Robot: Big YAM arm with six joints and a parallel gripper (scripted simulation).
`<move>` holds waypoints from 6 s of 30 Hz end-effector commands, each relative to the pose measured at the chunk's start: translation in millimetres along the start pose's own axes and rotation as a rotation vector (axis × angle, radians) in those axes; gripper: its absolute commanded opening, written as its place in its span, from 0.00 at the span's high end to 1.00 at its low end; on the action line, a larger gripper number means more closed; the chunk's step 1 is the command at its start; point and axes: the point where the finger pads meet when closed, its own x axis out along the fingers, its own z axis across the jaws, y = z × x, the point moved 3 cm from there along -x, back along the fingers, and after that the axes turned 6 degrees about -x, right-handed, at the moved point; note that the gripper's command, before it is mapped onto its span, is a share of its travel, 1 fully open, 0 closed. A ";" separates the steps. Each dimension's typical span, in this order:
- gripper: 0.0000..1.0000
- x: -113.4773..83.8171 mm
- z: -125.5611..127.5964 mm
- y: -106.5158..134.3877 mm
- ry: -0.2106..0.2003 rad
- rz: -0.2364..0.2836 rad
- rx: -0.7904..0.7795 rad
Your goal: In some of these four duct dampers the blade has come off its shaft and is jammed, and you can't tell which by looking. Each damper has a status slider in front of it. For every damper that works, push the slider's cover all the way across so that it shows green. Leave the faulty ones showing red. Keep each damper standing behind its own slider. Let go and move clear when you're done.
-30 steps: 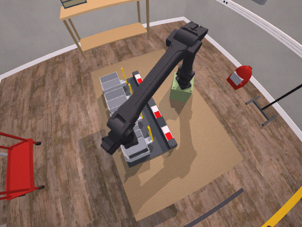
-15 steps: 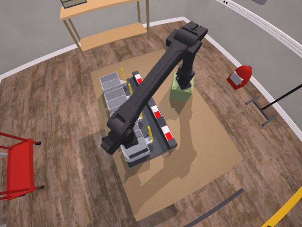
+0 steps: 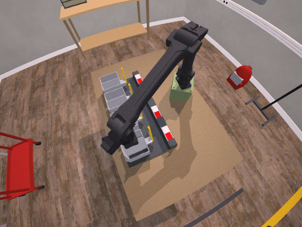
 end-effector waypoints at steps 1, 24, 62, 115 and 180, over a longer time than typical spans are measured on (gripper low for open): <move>0.64 -31.0 6.9 -22.3 -0.019 -0.063 0.012; 0.64 -31.0 6.9 -22.3 -0.019 -0.063 0.012; 0.64 24.0 -55.9 121.0 -0.400 -0.089 -0.019; 0.64 87.2 -32.9 123.9 -0.394 -0.053 -0.001; 0.83 94.9 -30.6 121.5 -0.398 -0.063 0.001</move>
